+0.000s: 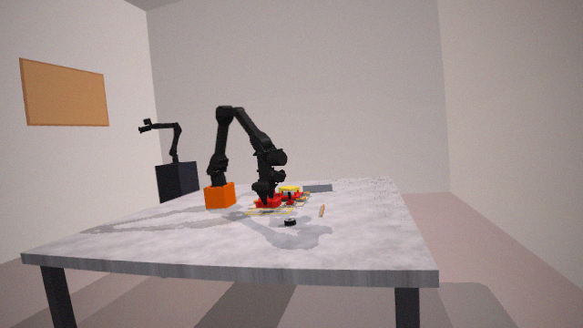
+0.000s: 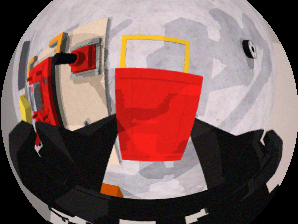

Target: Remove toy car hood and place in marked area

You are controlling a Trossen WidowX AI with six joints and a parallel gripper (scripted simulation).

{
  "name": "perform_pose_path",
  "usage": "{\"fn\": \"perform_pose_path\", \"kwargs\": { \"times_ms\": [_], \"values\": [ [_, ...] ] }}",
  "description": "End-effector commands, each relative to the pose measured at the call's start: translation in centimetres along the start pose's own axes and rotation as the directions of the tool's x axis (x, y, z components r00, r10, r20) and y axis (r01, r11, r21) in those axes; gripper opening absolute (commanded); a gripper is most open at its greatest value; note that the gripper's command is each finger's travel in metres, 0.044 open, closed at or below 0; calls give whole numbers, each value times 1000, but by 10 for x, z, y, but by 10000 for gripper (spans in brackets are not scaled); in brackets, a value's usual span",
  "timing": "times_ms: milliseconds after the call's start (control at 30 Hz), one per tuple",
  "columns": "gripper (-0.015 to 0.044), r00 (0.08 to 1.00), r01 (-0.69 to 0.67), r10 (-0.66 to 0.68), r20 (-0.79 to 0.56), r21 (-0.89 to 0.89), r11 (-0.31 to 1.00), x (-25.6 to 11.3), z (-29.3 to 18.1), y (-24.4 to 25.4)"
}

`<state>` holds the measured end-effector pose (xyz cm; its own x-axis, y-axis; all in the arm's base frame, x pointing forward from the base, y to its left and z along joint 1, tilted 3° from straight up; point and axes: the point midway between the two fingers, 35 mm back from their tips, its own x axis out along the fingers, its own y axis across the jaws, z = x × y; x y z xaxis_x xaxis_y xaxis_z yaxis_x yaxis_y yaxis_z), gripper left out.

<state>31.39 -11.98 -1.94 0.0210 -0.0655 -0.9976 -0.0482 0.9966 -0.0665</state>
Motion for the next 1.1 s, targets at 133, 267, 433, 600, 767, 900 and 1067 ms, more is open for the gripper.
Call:
{"fn": "perform_pose_path", "kwargs": {
  "times_ms": [133,267,433,600,767,900,1067],
  "values": [
    [0,1000,-3,3,0,-3,1000,5,-1,1],
    [0,1000,-3,3,0,-3,1000,6,-1,1],
    [0,1000,-3,3,0,-3,1000,9,-1,1],
    [0,1000,-3,3,0,-3,1000,11,-1,1],
    [0,1000,-3,3,0,-3,1000,14,-1,1],
    [0,1000,-3,3,0,-3,1000,16,-1,1],
    [0,1000,-3,3,-1,-3,1000,18,-1,1]
  ]
}}
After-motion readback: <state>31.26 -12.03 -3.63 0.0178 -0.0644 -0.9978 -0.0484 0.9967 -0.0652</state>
